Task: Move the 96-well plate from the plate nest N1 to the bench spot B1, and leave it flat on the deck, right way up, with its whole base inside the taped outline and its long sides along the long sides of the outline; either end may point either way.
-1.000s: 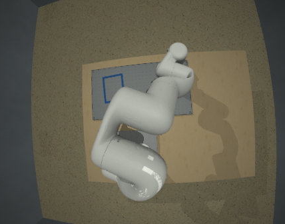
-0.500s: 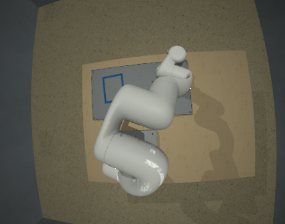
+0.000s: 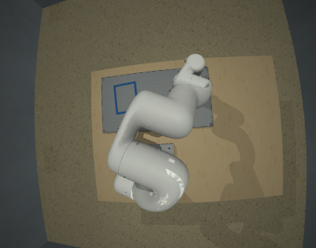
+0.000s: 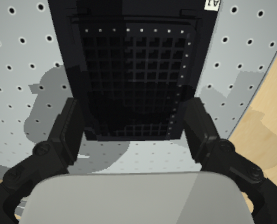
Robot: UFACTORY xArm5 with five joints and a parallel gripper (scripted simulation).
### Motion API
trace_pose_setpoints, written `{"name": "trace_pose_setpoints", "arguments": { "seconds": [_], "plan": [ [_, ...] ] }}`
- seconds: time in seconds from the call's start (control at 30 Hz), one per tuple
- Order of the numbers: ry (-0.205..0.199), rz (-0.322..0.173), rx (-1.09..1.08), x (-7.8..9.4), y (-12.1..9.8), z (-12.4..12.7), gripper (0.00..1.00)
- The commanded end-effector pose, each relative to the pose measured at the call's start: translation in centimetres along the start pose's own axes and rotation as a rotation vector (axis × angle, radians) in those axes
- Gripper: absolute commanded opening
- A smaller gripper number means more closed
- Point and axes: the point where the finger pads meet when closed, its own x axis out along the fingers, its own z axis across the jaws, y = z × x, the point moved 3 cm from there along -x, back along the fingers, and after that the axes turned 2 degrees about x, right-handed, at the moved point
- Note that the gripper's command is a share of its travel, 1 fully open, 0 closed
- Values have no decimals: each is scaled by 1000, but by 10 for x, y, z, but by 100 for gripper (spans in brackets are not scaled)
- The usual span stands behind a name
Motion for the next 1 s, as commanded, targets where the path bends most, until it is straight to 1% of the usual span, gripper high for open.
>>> {"name": "trace_pose_setpoints", "arguments": {
  "seconds": [0.0, 0.23, 0.97],
  "plan": [
    [-2, 4, 0, -1, 1, 1, 100],
    [-2, 4, 0, -1, 1, 1, 100],
    [-2, 4, 0, 12, 1, 1, 100]
  ]
}}
